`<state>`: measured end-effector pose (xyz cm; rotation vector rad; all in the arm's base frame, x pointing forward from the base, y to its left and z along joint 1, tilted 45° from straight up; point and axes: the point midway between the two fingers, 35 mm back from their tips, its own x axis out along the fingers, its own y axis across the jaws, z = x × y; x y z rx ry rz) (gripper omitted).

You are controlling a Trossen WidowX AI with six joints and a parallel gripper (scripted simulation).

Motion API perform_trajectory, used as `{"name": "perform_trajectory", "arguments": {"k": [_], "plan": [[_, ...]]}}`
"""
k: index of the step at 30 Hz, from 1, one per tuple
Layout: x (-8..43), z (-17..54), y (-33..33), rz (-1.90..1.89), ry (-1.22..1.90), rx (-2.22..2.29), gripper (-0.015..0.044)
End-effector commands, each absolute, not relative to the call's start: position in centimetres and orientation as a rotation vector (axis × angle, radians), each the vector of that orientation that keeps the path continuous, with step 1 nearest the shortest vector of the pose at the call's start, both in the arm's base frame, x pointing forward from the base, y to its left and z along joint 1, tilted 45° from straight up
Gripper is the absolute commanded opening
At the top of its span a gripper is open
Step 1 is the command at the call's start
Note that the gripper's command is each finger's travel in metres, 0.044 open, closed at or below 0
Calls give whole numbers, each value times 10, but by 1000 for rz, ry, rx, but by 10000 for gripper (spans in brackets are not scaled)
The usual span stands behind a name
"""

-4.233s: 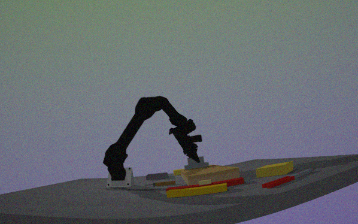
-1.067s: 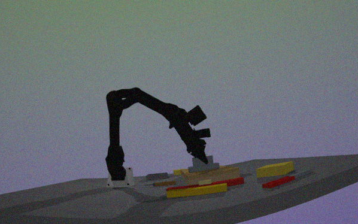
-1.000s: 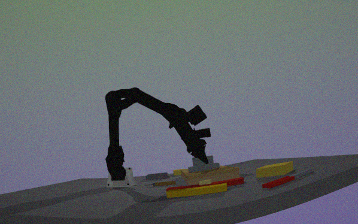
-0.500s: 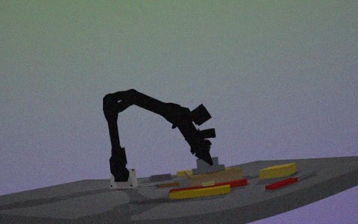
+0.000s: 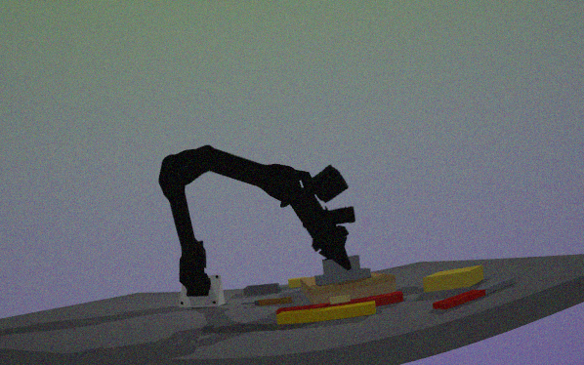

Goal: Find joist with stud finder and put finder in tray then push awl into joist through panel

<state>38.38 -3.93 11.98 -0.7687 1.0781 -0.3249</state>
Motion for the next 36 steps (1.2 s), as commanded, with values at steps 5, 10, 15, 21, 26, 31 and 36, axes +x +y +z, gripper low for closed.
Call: {"name": "perform_trajectory", "arguments": {"k": [5,10,15,21,26,31,36], "plan": [[387,142,-62,-349,1072,-766,0],[388,148,-67,-350,1071,-766,0],[387,144,-63,-336,1074,-768,0],[387,144,-63,-336,1074,-768,0],[389,149,-58,-336,1075,-766,0],[391,165,-43,-337,1077,-763,0],[391,181,-27,-339,1078,-761,0]]}}
